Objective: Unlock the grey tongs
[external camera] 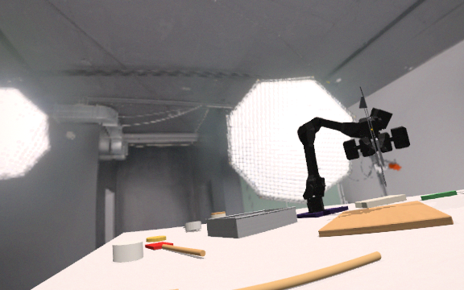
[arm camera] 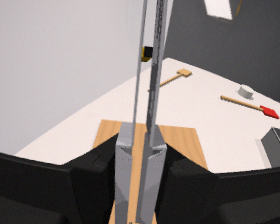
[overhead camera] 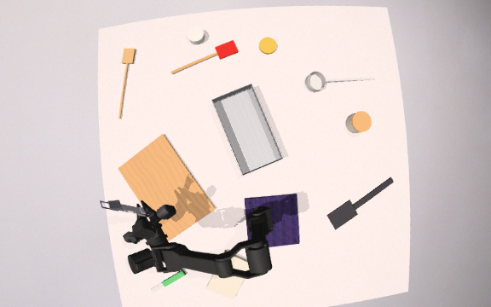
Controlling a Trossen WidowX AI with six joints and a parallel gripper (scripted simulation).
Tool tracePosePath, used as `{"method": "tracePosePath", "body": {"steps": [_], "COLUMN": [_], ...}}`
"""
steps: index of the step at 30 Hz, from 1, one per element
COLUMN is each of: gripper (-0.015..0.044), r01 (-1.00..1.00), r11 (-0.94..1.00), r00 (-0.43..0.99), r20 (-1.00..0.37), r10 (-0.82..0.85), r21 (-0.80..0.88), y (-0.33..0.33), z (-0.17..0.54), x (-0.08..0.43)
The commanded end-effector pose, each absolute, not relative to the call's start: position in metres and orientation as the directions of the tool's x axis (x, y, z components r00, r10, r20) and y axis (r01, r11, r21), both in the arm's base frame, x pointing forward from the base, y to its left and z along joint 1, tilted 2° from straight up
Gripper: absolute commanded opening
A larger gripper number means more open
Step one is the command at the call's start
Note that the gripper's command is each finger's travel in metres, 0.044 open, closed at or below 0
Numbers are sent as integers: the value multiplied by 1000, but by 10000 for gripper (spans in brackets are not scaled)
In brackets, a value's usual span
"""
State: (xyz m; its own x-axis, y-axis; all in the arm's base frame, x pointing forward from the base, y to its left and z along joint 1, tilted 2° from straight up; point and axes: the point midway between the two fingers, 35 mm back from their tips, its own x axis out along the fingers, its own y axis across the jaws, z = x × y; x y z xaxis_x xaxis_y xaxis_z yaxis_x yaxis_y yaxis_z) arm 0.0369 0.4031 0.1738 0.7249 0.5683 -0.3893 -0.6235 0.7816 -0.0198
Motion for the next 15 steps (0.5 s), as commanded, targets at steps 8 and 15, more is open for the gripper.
{"method": "tracePosePath", "body": {"steps": [8,15], "gripper": [-150,-150], "r01": [-650,-664], "r11": [758,744], "r00": [664,617], "r20": [-525,-613], "r10": [532,494], "r21": [-55,-70], "y": [426,435], "z": [169,167], "x": [41,45]}}
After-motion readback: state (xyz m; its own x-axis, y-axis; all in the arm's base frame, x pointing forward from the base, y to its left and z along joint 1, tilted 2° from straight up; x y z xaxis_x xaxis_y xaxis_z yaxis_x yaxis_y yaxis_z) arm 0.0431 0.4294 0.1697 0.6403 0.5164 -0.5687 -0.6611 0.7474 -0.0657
